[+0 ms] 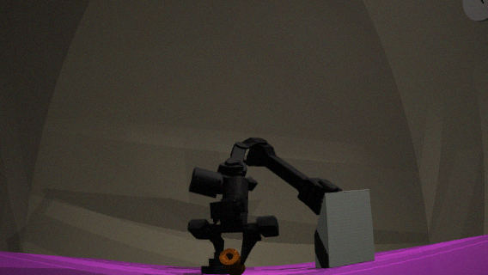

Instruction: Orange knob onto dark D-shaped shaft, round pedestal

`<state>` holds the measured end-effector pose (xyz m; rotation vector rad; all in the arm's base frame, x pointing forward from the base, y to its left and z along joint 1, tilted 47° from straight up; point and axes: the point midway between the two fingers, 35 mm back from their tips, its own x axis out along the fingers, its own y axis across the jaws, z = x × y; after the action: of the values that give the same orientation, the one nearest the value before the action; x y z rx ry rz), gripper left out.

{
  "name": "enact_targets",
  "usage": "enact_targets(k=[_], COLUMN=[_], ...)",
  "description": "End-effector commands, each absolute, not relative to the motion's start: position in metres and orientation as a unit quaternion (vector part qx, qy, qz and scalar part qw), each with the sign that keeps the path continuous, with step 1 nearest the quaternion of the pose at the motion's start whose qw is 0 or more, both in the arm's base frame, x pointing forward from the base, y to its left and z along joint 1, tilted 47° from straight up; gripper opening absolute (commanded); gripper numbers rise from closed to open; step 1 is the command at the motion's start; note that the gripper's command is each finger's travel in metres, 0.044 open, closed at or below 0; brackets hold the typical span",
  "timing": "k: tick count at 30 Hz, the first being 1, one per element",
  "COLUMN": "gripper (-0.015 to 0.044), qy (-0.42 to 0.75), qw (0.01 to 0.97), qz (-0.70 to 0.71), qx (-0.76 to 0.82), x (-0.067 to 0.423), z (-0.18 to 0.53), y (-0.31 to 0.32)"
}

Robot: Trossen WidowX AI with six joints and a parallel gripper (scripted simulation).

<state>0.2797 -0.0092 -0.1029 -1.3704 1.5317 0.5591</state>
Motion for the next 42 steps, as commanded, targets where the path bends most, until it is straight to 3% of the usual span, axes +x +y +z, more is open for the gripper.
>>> enact_targets(k=[1, 42], gripper=[0.0181, 0.0181], qy=[0.614, 0.433], qw=[0.503, 0.664], qz=[0.247, 0.406], qx=[-0.556, -0.455], x=[0.278, 0.262], z=[-0.099, -0.074], y=[-0.011, -0.04])
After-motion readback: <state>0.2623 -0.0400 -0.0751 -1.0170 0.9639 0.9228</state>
